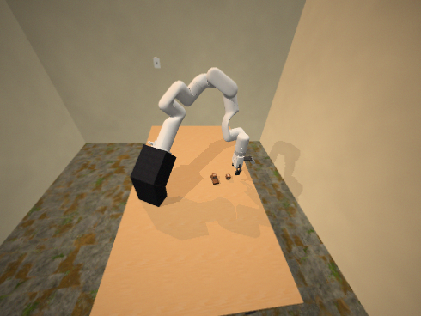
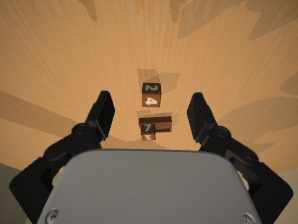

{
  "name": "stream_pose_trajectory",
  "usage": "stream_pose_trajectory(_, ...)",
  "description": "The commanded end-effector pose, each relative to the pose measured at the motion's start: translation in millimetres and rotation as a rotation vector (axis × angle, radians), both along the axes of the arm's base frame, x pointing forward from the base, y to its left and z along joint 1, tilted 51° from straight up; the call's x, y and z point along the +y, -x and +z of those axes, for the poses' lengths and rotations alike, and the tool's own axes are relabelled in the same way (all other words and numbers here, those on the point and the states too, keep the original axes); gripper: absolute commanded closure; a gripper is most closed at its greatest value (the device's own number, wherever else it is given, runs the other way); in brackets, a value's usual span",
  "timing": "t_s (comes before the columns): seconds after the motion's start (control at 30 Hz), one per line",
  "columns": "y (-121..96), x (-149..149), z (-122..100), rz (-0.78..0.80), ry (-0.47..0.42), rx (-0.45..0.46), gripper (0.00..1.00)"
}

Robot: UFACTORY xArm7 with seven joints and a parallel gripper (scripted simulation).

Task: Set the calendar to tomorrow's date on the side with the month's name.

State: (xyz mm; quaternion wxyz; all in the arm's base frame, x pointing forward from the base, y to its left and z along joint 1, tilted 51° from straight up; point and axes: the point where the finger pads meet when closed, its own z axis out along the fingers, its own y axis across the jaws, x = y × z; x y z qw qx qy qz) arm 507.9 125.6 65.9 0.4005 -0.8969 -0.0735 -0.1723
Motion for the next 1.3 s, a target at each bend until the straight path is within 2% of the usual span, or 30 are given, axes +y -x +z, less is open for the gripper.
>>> stream_pose_trajectory(0.0, -2.6, -2.4, 4.9, 0.012, 0.005, -0.031, 0.0)
stream_pose_trajectory(0.17, -6.3, -3.4, 16.7, 0.054, 0.015, -0.108, 0.0)
stream_pose_trajectory(0.33, -11.7, -5.3, 36.2, 0.124, 0.039, -0.239, 0.0)
stream_pose_trajectory(0.4, -11.7, -5.3, 36.2, 0.124, 0.039, -0.239, 0.0)
stream_pose_trajectory(0.53, -16.7, -7.9, 57.1, 0.201, 0.072, -0.384, 0.0)
stream_pose_trajectory(0.67, -19.1, -9.5, 69.1, 0.247, 0.096, -0.47, 0.0)
stream_pose_trajectory(0.73, -21.0, -11.0, 79.7, 0.289, 0.12, -0.547, 0.0)
stream_pose_trajectory(0.87, -23.2, -13.0, 93.7, 0.347, 0.156, -0.654, 0.0)
stream_pose_trajectory(0.97, -23.4, -13.2, 95.2, 0.353, 0.16, -0.665, 0.0)
stream_pose_trajectory(1.03, -25.1, -15.3, 108.7, 0.414, 0.203, -0.772, 0.0)
stream_pose_trajectory(1.27, -26.7, -18.3, 128.8, 0.516, 0.279, -0.943, 0.0)
